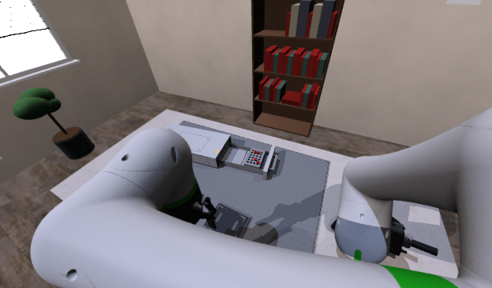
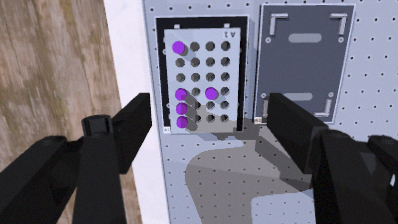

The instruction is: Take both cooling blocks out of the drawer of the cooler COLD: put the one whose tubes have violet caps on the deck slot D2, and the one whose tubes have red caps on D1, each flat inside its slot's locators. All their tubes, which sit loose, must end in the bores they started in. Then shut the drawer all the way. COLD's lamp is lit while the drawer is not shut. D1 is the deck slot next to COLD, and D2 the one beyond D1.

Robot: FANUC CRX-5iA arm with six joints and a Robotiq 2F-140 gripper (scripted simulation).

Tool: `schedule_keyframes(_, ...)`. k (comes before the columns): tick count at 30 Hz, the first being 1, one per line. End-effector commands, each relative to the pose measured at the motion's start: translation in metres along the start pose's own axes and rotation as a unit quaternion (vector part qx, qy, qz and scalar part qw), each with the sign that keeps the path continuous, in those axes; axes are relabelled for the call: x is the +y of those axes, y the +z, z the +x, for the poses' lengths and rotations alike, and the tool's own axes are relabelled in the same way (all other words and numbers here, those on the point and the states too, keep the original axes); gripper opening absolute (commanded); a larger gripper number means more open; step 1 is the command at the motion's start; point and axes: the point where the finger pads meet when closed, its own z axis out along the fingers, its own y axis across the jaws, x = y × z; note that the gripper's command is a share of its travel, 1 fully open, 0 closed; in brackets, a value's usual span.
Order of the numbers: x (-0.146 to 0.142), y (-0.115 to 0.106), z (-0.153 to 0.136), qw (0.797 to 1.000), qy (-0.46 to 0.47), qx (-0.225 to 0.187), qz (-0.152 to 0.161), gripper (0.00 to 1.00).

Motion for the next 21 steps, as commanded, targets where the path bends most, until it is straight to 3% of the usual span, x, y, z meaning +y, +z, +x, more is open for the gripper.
schedule_keyframes(1, 0.005, 0.000, 0.001, 1.000, 0.016, 0.000, 0.000, 0.66)
schedule_keyframes(21, 0.084, -0.001, 0.010, 0.967, 0.253, 0.000, 0.000, 0.66)
